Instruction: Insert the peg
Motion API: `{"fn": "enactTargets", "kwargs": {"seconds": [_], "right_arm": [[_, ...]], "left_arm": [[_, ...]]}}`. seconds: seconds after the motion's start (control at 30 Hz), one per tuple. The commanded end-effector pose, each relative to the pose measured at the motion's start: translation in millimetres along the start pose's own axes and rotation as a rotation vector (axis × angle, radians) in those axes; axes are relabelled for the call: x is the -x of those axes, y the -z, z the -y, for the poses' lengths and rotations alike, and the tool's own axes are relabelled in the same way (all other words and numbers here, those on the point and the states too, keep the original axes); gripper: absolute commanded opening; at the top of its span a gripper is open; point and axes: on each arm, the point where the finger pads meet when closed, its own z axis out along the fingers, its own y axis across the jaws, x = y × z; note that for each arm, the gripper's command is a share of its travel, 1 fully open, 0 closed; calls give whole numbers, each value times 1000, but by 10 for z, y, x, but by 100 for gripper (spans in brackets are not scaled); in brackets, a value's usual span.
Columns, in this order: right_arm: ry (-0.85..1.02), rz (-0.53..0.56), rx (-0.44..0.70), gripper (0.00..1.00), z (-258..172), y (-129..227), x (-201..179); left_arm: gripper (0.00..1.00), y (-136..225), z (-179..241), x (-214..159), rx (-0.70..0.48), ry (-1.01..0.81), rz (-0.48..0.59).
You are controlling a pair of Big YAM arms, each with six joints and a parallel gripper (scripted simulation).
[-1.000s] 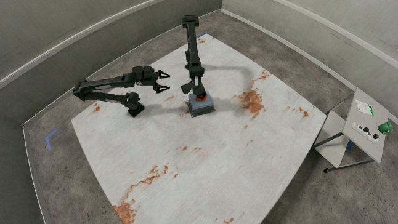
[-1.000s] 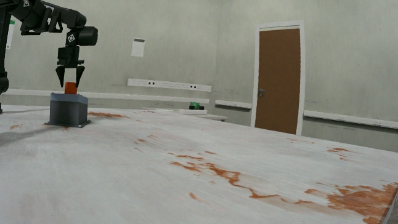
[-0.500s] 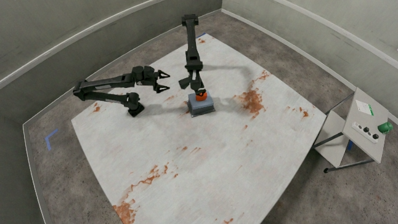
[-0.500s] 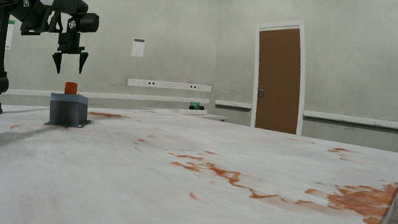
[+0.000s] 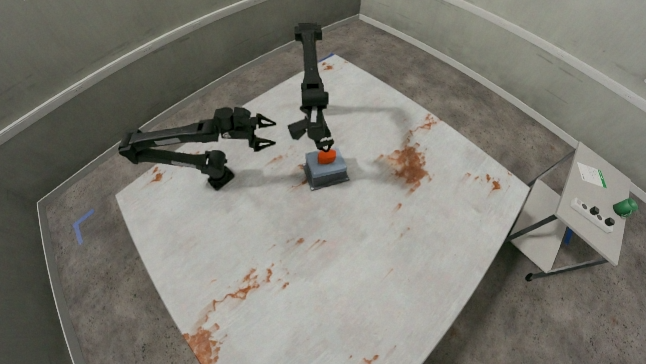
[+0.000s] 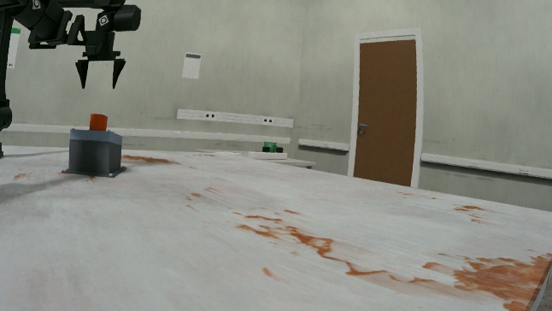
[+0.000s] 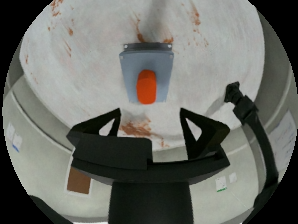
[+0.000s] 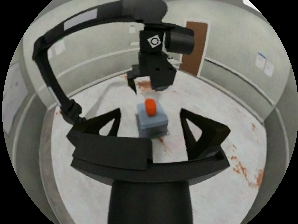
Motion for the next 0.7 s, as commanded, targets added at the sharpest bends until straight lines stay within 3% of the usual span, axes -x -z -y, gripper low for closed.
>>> {"fn": "enactTargets", "kwargs": {"seconds": [0.0,0.67], "right_arm": [[1,39,-1,100,-1,28,214],[1,39,-1,100,-1,28,214]], "left_arm": [[100,77,-167,-34,12,15,4],[100,138,-142,-23,27,7,7]]}}
